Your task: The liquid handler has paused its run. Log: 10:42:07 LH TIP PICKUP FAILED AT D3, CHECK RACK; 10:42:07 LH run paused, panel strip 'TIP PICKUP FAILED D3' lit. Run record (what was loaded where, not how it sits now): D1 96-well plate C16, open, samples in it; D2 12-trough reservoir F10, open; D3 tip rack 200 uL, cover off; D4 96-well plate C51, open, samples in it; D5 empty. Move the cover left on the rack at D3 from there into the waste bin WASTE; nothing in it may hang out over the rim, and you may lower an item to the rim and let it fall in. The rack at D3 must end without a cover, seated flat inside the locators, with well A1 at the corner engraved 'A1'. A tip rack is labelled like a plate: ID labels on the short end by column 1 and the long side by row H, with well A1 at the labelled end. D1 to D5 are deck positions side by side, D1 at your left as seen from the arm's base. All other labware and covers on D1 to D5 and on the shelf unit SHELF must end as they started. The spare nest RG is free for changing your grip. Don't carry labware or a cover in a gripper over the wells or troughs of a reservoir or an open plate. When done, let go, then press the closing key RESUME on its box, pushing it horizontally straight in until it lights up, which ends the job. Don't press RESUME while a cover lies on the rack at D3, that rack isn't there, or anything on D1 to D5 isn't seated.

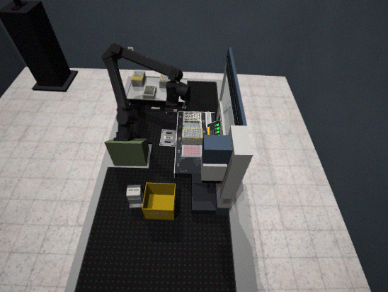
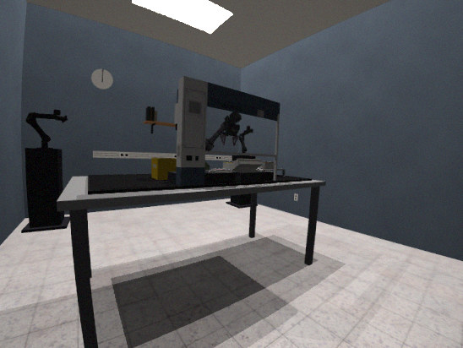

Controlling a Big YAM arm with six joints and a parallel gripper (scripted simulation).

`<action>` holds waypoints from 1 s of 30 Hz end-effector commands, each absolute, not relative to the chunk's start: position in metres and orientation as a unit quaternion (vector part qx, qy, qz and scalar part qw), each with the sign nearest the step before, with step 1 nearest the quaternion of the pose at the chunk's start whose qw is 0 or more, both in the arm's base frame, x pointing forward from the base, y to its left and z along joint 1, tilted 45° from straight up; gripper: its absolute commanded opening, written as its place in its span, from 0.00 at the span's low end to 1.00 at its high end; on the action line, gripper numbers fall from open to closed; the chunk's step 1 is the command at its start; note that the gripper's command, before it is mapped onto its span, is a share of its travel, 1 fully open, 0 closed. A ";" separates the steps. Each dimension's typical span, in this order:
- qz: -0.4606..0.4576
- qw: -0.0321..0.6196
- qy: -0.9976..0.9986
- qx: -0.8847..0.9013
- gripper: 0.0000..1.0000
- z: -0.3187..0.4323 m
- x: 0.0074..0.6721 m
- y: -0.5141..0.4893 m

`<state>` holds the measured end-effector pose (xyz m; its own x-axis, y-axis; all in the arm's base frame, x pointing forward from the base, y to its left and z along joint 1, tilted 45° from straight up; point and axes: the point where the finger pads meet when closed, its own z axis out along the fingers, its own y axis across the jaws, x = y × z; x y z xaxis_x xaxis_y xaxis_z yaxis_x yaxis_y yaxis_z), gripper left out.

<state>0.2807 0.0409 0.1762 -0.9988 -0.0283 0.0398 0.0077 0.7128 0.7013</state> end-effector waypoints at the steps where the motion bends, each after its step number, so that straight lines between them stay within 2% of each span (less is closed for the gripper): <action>1: -0.381 0.018 -0.924 0.023 1.00 0.174 0.273 0.026; 14: -0.383 0.020 -0.923 0.023 1.00 0.161 0.244 -0.018; 15: -0.372 0.000 -0.928 0.031 1.00 0.173 0.257 -0.030; 22: -0.379 0.016 -0.924 0.033 1.00 0.148 0.245 -0.003; 24: -0.369 -0.008 -0.929 0.028 1.00 0.160 0.259 -0.016; 26: -0.374 0.004 -0.927 0.033 1.00 0.156 0.251 -0.010; 30: -0.370 -0.002 -0.928 0.039 1.00 0.159 0.277 -0.009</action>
<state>0.2496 -0.0034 0.1506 -0.9973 -0.0728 0.0067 -0.0468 0.7056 0.7071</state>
